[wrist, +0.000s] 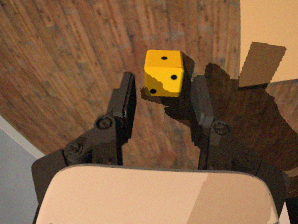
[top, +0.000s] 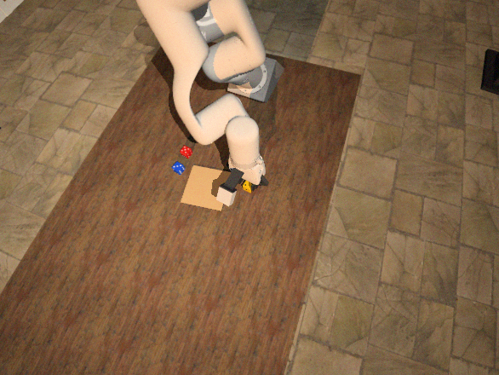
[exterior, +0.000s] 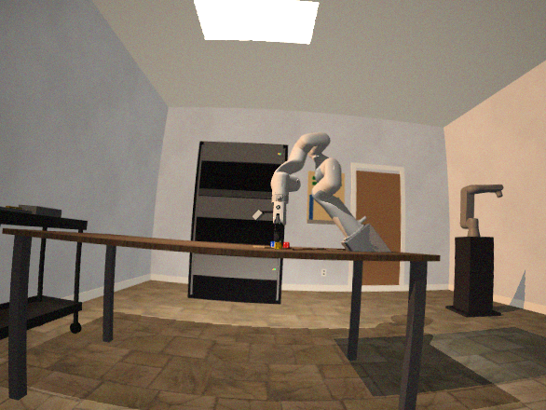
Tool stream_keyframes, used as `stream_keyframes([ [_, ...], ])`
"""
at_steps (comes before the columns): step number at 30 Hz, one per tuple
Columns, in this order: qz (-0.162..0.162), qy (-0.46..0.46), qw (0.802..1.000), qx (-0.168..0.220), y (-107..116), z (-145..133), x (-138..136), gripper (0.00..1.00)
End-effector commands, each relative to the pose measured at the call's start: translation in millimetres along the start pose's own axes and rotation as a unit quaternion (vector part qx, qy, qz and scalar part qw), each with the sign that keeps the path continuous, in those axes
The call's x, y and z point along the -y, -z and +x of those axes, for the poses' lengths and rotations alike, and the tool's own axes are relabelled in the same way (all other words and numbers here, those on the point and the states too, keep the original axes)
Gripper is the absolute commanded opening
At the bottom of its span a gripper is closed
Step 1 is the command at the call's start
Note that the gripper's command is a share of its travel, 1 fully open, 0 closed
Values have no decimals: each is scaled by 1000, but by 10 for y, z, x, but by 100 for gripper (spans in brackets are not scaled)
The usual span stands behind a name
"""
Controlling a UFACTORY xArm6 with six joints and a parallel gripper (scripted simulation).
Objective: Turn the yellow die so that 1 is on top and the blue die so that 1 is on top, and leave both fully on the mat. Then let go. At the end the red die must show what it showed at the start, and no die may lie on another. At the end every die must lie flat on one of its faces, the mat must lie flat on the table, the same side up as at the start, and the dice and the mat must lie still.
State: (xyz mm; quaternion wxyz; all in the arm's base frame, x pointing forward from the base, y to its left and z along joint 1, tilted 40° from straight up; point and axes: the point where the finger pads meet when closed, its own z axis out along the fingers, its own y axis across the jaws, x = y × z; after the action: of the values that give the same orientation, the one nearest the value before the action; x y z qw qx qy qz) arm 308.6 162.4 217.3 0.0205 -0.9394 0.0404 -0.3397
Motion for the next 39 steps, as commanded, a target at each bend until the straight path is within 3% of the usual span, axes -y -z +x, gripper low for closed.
stream_keyframes([
  [1,1,0,1000,-1,7,10,6,47],
  [21,1,0,1000,-1,-5,10,6,47],
  [39,1,0,1000,-1,-279,11,7,47],
])
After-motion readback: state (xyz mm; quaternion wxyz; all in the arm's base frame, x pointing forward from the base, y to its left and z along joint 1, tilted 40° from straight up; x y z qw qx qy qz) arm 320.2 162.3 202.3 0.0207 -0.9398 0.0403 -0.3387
